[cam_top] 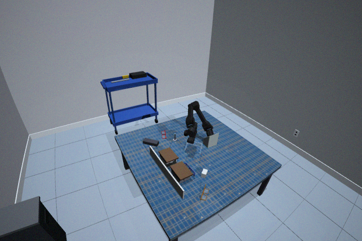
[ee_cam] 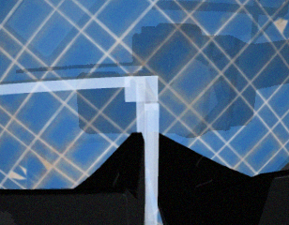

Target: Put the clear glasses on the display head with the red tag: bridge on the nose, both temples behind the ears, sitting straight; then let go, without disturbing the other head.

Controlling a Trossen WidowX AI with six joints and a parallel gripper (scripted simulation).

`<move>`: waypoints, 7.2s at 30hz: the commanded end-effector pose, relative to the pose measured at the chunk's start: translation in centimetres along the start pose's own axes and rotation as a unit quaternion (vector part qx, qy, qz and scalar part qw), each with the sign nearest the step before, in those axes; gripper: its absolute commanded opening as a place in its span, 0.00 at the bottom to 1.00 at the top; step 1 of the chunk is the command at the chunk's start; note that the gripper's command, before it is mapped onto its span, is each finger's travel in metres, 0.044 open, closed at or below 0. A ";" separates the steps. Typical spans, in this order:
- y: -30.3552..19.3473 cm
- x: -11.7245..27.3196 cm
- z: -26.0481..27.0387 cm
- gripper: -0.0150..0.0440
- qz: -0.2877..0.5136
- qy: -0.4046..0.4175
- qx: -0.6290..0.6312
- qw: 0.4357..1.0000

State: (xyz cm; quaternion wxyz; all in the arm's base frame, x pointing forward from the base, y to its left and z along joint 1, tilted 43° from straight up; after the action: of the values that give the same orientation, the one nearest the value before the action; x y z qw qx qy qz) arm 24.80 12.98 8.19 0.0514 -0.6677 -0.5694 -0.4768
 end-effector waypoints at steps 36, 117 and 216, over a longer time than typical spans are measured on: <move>2.4 -3.9 -2.4 0.25 0.029 -0.012 -0.377 0.926; 6.5 -7.5 0.7 0.25 0.028 -0.011 -0.378 0.925; 14.6 -8.2 7.2 0.25 0.026 -0.009 -0.381 0.924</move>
State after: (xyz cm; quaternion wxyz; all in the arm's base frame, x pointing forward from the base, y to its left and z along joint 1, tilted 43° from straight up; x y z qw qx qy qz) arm 41.62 6.57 5.63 -0.1993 -0.6558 -0.3252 -0.6515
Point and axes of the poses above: the point midway between the two fingers, 35 mm back from their tips, its own x axis back along the fingers, its own z axis across the jaws, y = z × x, the point moved 9 cm from there along x, back along the fingers, and after that the axes turned 6 degrees about x, right-handed, at the moved point
